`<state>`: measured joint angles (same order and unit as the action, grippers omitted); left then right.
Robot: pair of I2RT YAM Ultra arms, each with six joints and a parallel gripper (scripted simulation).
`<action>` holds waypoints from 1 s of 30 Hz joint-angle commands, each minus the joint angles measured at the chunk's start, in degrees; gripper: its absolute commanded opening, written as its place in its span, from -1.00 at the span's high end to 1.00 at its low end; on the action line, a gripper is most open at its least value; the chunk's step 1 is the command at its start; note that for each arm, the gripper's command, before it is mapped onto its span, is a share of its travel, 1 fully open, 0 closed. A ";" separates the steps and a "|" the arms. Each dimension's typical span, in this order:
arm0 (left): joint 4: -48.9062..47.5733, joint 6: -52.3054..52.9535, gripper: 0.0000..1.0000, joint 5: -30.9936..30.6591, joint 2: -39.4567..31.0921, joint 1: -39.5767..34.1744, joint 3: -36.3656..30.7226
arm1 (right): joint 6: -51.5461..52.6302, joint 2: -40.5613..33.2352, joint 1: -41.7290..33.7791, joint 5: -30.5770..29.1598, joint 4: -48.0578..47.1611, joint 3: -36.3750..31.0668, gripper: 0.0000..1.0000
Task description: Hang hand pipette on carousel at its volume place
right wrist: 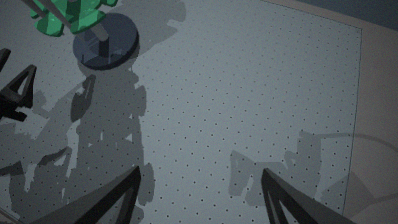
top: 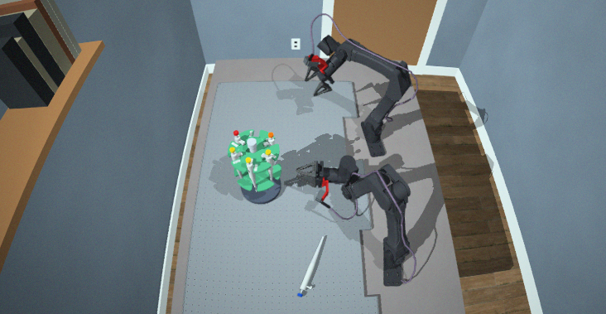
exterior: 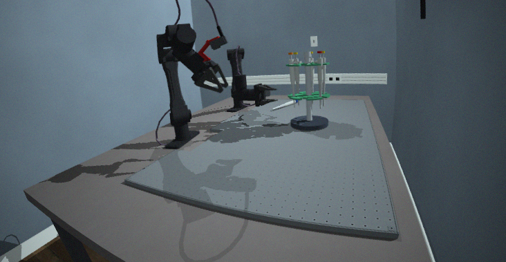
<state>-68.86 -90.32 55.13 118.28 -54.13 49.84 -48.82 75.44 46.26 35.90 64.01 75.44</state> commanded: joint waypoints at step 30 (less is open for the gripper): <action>0.86 0.36 0.02 -0.27 0.08 -0.04 1.37 | -0.28 0.01 0.48 1.21 -0.82 1.40 -1.00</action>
<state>-68.75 -90.28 54.94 118.69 -54.13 50.48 -48.82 75.44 46.26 35.90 64.01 75.44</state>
